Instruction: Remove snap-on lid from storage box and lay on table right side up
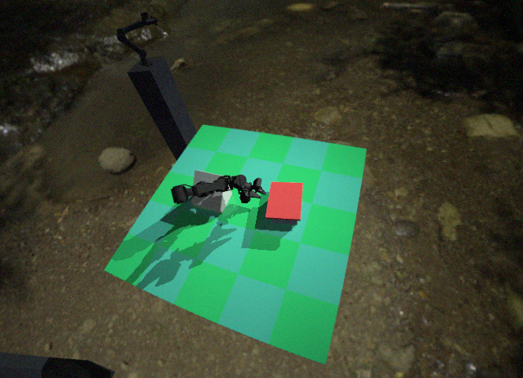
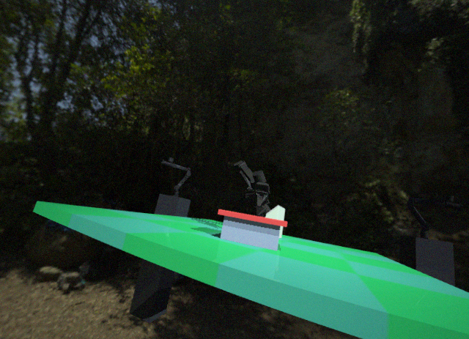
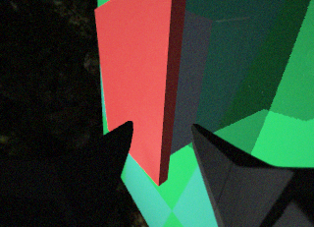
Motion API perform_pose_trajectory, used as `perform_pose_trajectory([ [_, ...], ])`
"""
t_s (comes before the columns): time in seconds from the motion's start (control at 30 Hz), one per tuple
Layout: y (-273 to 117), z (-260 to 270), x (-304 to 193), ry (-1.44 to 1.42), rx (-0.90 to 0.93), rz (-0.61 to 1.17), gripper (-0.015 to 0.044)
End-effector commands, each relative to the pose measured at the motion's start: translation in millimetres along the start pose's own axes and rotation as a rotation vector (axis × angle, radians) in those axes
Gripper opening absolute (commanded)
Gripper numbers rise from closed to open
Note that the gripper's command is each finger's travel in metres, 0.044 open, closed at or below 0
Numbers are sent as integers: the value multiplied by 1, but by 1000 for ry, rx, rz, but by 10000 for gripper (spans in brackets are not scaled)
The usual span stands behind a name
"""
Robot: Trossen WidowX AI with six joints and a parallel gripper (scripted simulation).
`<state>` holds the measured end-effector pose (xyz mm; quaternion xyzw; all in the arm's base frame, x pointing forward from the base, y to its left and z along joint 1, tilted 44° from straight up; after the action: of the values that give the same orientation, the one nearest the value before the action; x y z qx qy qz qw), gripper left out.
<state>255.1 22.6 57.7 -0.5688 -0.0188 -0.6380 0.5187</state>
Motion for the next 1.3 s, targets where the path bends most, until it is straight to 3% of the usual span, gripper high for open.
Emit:
perform_pose_trajectory([
  [0.0, 8, 2, 1, -1, 6, 2, 235],
  [1.1, 57, -1, 1, -1, 9, -3, 235],
  [1.17, 57, -1, 1, -1, 9, -3, 183],
  [1.27, 57, -1, 1, -1, 9, -3, 163],
])
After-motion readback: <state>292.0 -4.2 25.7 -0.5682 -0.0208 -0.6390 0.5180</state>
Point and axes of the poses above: the point midway between the two fingers, 35 mm back from their tips, its own y axis out along the fingers, its own z axis across the jaws, x = y × z, the point moved 9 cm from there along -y, back along the fingers, and after that the axes turned 10 degrees about -y, right-handed, at the moved point
